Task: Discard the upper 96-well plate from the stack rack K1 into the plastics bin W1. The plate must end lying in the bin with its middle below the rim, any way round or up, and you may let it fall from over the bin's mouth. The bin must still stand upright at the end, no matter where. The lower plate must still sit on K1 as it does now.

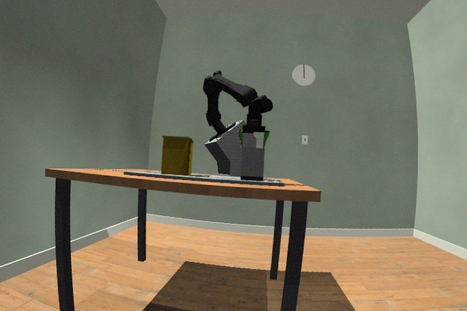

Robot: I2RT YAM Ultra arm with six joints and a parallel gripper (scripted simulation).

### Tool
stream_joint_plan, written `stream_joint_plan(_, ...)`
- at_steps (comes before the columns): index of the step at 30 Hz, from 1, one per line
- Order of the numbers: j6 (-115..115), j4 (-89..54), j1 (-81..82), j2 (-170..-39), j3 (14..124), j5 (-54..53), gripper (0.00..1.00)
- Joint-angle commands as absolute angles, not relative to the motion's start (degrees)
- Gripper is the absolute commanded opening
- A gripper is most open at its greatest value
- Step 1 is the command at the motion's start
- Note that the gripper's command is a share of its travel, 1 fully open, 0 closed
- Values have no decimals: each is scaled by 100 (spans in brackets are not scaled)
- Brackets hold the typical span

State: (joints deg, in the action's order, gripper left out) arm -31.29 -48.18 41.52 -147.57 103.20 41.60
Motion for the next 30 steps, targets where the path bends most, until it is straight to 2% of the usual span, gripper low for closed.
stream_joint_plan(1, -3022, -4638, 4193, -14772, 10172, 4219, 100)
stream_joint_plan(30, -2516, -3774, 3881, -15133, 10005, 4210, 100)
